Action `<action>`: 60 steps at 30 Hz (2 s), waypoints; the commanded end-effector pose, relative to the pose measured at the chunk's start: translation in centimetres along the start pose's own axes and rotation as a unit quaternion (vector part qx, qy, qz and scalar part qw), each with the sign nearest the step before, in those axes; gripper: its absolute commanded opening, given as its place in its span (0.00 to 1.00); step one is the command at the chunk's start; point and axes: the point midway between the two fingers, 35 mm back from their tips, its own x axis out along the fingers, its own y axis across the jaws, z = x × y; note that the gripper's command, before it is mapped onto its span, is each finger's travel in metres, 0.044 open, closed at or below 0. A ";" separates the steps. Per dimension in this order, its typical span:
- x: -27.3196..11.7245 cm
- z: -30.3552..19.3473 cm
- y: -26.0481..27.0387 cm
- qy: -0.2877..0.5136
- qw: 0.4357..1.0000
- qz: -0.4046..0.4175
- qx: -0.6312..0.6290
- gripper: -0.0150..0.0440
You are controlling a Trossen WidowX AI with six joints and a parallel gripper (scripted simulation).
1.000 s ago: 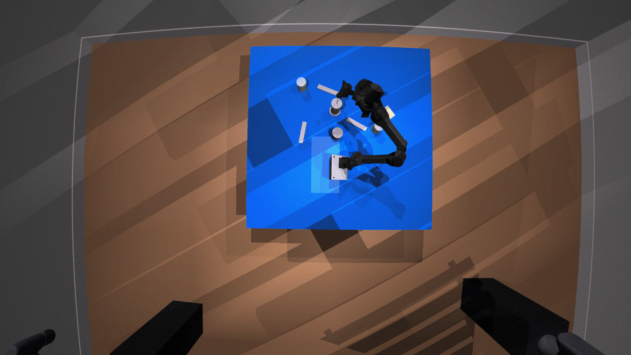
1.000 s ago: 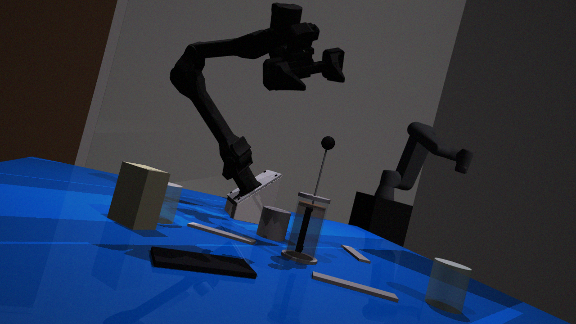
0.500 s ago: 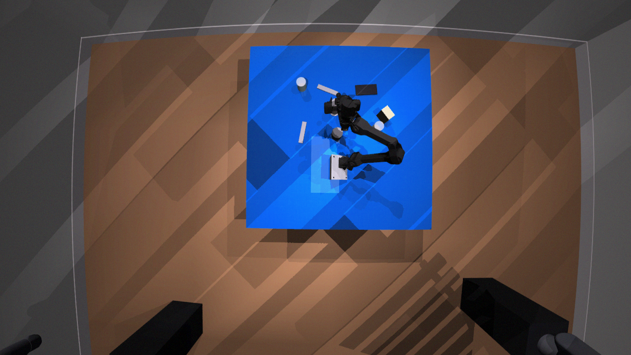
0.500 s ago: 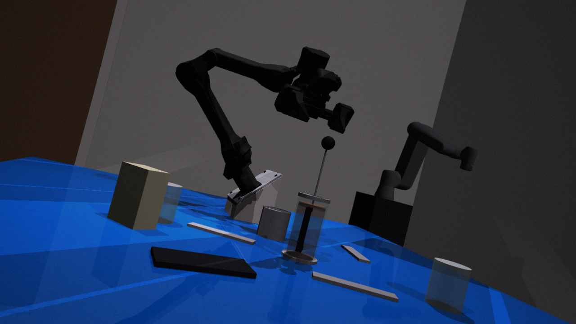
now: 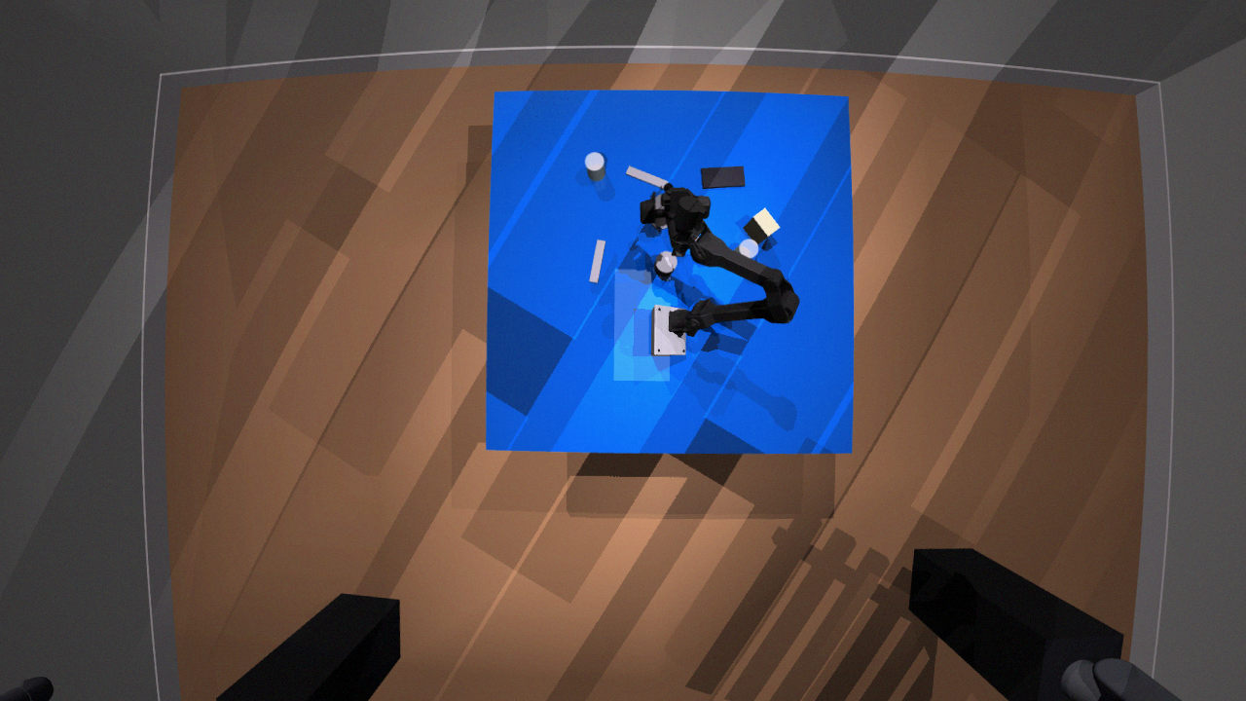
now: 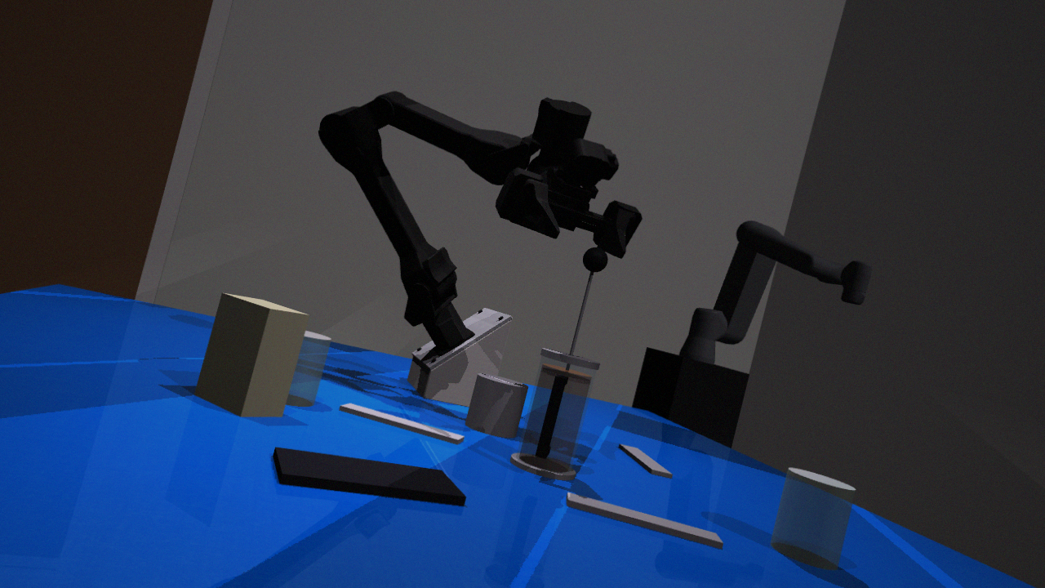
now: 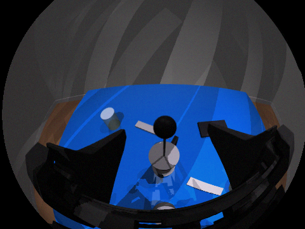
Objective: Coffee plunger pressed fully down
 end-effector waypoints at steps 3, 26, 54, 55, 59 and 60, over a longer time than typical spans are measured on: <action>1.0 -0.1 0.2 0.002 1.000 0.002 -0.005 1.00; 2.7 -0.2 0.1 0.000 1.000 0.001 -0.005 0.51; 4.3 -2.1 0.4 0.002 1.000 0.002 -0.005 0.45; 4.4 -2.3 0.4 0.002 1.000 0.002 -0.005 0.45; 4.8 -2.8 0.4 0.002 1.000 0.002 -0.005 0.45; 4.9 -2.9 0.4 0.002 1.000 0.002 -0.005 0.45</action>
